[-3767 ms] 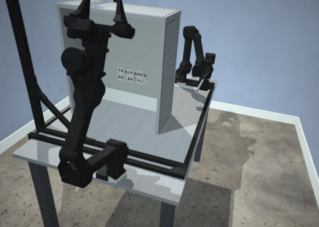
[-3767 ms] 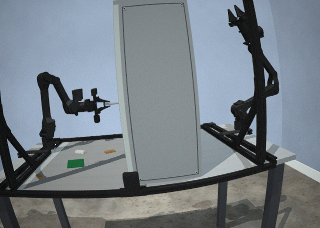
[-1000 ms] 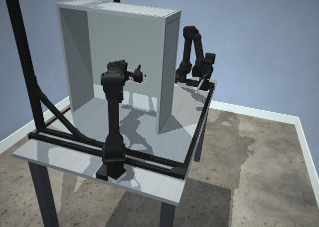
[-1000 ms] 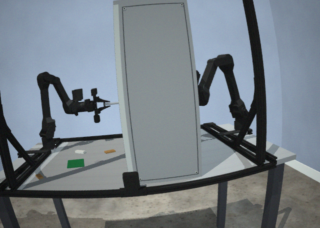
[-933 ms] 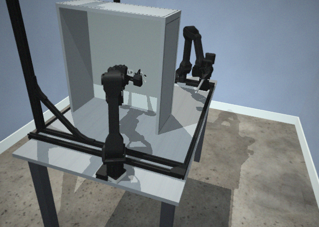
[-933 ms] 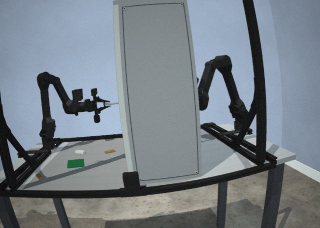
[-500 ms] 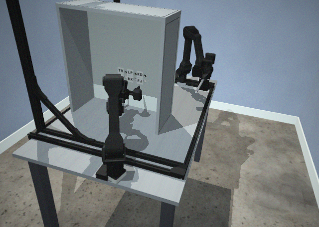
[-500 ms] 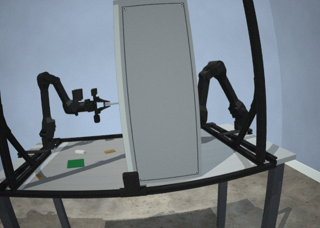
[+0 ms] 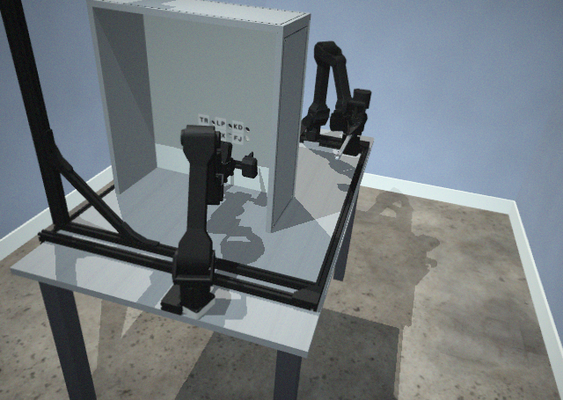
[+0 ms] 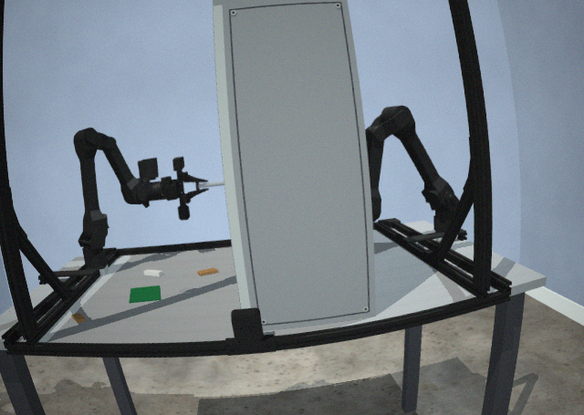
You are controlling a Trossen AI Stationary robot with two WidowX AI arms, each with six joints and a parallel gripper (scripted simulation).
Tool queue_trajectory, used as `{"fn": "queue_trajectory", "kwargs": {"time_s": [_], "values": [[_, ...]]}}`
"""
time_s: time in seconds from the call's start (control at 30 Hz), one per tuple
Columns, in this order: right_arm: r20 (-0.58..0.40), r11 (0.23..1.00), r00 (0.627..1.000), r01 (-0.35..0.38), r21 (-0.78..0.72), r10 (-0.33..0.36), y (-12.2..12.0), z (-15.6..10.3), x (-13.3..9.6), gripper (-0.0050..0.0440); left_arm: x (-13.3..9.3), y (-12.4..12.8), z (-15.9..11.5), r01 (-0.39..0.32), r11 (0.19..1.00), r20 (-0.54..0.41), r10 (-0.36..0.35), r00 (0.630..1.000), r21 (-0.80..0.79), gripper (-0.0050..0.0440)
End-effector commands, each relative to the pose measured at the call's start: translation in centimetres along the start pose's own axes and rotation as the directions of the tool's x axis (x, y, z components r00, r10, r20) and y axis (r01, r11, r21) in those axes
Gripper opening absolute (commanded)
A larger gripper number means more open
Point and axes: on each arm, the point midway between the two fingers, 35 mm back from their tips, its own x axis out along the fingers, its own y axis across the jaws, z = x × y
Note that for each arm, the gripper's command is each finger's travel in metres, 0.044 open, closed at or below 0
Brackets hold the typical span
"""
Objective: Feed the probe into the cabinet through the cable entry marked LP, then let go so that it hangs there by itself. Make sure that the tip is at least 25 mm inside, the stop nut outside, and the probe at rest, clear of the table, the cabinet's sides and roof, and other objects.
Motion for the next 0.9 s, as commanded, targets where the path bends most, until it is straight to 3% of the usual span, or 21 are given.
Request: {"fn": "queue_trajectory", "kwargs": {"time_s": [0.0,0.1,0.17,0.3,0.37,0.7,0.87], "values": [[0.002,1.0,1.0,-0.007,0.003,0.007,-1.0,0.2,-0.2,0.044,0.0,0.1,-0.1,-0.001,1.0,-0.004,0.001,1.0,-0.002,0.0],[0.002,1.0,1.0,-0.007,0.003,0.007,-1.0,0.2,-0.2,0.044,0.0,0.1,-0.1,-0.001,1.0,-0.004,0.001,1.0,-0.002,0.0],[0.003,1.0,1.0,-0.007,0.003,0.007,0.2,0.2,0.0,0.044,0.0,0.1,-0.1,-0.001,1.0,-0.004,0.001,1.0,-0.002,0.0],[0.004,1.0,1.0,-0.007,0.003,0.007,7.9,0.5,0.0,0.044,0.0,0.1,-0.1,-0.001,1.0,-0.004,0.001,1.0,-0.002,0.0],[0.003,1.0,1.0,-0.007,0.003,0.007,10.6,0.6,-0.5,0.044,0.0,0.1,-0.1,-0.001,1.0,-0.004,0.001,1.0,-0.002,0.0],[0.001,1.0,1.0,-0.007,0.003,0.007,11.0,0.7,-0.5,0.044,0.0,0.1,-0.1,-0.001,1.0,-0.004,0.001,1.0,-0.002,0.0],[-0.05,1.0,0.999,0.0,0.0,0.0,10.9,4.1,-0.4,0.044,0.0,0.1,-0.1,-0.001,1.0,-0.004,0.001,1.0,-0.002,0.0]]}}
